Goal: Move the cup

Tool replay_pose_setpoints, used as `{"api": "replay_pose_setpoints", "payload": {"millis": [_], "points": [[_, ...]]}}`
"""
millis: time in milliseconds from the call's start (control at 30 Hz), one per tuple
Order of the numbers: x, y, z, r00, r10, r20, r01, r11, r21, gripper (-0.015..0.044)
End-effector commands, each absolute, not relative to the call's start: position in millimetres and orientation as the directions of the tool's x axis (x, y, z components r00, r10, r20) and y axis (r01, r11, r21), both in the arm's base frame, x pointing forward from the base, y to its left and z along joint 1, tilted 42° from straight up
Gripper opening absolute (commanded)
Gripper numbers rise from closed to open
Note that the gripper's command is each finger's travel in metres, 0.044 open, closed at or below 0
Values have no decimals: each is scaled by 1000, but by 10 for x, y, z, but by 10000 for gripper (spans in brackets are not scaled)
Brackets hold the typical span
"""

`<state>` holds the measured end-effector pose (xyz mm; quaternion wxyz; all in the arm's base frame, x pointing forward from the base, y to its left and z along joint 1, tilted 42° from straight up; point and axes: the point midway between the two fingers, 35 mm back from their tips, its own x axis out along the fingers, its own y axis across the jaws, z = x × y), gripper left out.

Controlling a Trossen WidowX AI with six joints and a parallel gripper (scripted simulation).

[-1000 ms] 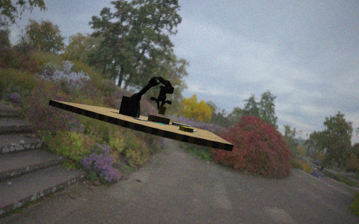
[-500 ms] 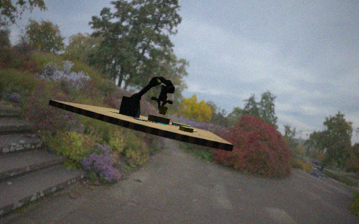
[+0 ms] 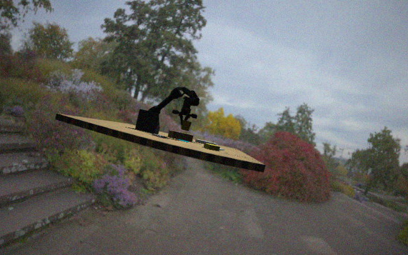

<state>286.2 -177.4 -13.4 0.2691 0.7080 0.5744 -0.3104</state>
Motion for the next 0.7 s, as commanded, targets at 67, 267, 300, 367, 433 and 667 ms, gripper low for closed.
{"api": "replay_pose_setpoints", "payload": {"millis": [67, 267, 300, 367, 433, 667], "points": [[2881, -1769, -175, 149, 640, -754, 981, -191, 31, 0], [2898, -1715, -241, 149, 640, -754, 981, -192, 31, 0], [2901, -1706, -252, 149, 640, -753, 981, -192, 31, 0], [2906, -1688, -275, 149, 640, -753, 981, -192, 32, 0], [2911, -1670, -298, 149, 640, -753, 981, -192, 32, 0], [2929, -1604, -381, 150, 641, -753, 981, -192, 32, 0]]}}
